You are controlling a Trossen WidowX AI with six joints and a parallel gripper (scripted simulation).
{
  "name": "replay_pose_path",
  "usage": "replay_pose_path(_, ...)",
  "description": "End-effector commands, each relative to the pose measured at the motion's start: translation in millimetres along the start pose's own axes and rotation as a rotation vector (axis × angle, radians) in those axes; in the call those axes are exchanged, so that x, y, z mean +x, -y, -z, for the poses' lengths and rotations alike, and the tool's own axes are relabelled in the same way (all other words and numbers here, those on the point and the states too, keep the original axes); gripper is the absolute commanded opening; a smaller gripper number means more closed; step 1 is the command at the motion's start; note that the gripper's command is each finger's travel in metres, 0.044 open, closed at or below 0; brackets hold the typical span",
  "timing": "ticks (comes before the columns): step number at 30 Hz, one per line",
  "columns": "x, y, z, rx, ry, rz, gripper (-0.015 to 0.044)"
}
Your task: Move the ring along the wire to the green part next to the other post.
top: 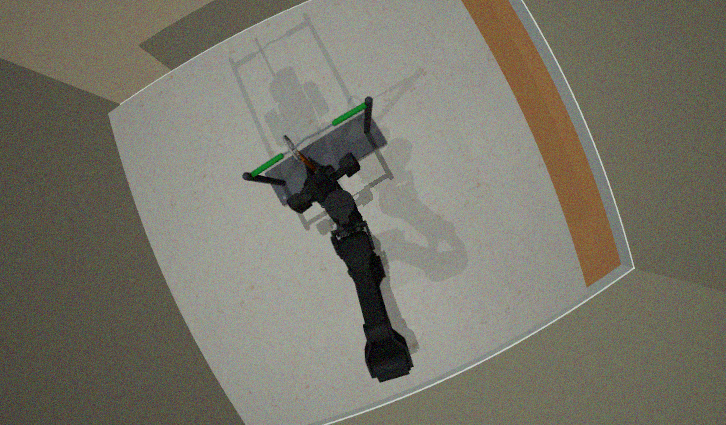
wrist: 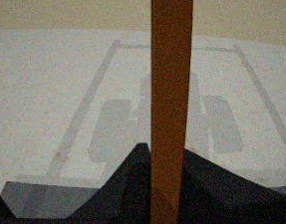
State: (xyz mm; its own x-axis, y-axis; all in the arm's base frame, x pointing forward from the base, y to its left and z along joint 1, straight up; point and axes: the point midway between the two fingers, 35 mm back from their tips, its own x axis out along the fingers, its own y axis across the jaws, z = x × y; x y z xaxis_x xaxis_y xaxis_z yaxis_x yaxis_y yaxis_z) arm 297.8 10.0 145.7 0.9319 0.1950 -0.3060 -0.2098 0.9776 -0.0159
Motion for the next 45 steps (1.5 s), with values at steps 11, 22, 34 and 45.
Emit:
replay_pose_path(11,-5,-18,-5,0.032,-0.019,0.011,-0.015)
replay_pose_path(22,-4,-29,-5,0.037,-0.016,0.004,-0.015)
replay_pose_path(34,-3,-41,-6,0.037,-0.012,-0.006,-0.015)
replay_pose_path(45,1,-44,4,0.038,-0.011,-0.008,-0.015)
